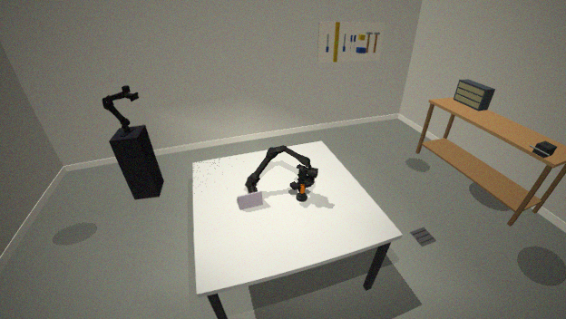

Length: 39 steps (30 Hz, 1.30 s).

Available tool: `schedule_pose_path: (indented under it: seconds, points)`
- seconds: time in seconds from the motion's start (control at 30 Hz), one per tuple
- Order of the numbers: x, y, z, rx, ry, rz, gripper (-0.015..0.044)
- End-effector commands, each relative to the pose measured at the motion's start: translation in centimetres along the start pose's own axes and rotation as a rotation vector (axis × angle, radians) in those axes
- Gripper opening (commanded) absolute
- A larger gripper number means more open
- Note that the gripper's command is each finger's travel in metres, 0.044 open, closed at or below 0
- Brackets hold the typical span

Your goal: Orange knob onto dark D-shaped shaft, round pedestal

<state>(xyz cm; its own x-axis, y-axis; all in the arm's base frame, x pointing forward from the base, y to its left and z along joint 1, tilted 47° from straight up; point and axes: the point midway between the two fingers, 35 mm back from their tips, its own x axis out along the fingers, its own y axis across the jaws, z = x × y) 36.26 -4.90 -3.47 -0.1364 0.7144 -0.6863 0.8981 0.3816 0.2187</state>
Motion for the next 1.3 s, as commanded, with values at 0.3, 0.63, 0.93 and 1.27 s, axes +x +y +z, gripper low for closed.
schedule_pose_path:
  seconds: [0.3,0.63,0.93,1.27]
  points:
    - [0.2,-0.16,0.11,0.005,-0.003,0.004,0.0]
    - [-0.16,0.0,0.03,0.005,-0.003,0.004,0.0]
    - [-0.37,0.37,0.05,0.214,-0.003,0.004,0.0]
    - [-0.13,0.21,0.06,0.214,-0.003,0.004,0.0]
